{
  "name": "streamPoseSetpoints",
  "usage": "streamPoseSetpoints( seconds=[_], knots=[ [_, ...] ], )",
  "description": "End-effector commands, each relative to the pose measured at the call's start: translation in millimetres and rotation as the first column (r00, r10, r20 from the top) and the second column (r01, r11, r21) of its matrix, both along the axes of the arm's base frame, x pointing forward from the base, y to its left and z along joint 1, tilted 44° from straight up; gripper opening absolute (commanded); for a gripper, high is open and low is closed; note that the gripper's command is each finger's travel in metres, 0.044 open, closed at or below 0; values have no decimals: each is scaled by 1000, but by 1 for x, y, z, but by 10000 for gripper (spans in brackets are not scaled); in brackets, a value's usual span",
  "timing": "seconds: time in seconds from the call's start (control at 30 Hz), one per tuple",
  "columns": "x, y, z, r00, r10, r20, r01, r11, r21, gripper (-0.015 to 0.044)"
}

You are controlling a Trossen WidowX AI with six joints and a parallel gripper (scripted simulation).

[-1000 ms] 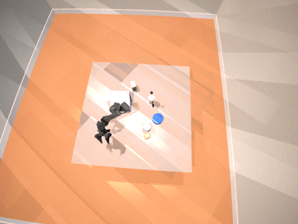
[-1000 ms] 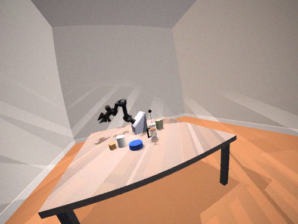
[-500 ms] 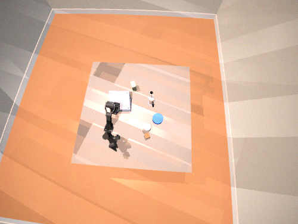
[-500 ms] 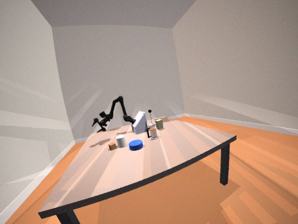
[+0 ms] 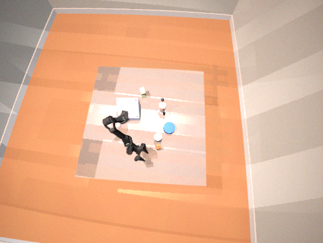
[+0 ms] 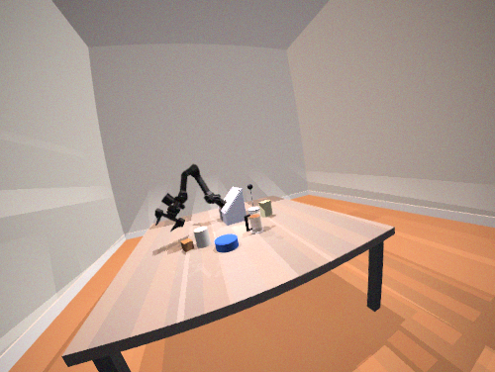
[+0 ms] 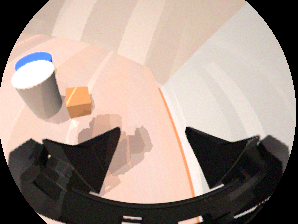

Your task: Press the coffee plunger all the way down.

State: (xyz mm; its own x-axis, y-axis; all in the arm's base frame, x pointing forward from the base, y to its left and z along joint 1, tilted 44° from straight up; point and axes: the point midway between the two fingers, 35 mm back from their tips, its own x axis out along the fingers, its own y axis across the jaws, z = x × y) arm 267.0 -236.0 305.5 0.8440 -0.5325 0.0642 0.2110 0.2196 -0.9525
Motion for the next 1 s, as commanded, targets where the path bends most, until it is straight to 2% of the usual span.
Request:
streamPoseSetpoints(
  seconds=[0.0,0.3,0.5,0.7,0.97],
  knots=[
    [42,31,-15,996,90,-5,-88,987,133,440],
    [115,144,-61,958,286,-36,-241,864,442,440],
    [137,227,-93,932,346,-107,-227,790,569,440],
    [133,317,-123,898,400,-183,-201,744,637,440],
    [89,424,-153,860,438,-262,-185,745,641,440]
  ],
)
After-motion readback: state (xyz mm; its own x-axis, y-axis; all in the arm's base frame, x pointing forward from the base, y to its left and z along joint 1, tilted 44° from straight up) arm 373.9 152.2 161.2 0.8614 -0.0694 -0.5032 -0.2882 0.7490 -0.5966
